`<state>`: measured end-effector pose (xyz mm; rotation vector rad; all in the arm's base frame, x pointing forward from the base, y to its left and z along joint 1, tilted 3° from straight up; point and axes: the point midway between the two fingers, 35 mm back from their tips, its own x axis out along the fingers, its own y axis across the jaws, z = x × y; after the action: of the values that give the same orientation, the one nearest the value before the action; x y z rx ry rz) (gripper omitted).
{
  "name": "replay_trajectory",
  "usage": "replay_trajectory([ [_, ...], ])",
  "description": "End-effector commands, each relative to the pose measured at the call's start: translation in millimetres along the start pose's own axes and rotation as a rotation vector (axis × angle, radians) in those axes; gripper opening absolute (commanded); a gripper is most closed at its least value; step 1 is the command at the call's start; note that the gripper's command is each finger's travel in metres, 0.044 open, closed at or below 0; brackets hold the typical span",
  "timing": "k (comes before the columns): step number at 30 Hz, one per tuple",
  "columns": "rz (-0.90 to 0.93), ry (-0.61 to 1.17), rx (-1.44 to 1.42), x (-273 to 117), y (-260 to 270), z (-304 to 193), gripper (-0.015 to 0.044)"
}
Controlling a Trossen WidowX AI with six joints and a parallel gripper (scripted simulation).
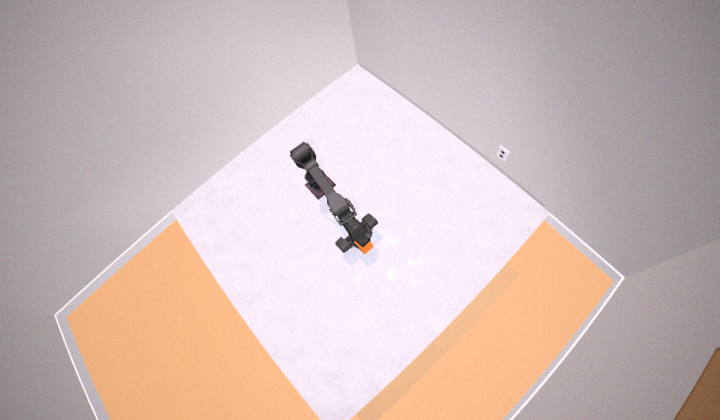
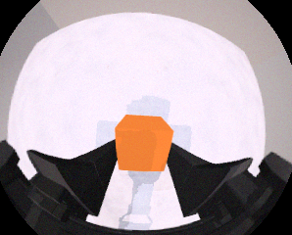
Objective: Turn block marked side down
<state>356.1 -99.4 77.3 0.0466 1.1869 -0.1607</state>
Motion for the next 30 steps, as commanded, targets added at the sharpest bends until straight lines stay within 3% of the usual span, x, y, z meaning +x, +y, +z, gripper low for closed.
replay_trajectory([
  [1,0.001,-0.060,-0.005,-1.4,-0.3,-0.5,0.0000],
  [14,0.000,-0.177,-0.008,2.6,-0.4,-2.1,0.0000],
  [30,0.003,-0.441,-0.004,28.3,-1.7,-3.1,0.0000],
])
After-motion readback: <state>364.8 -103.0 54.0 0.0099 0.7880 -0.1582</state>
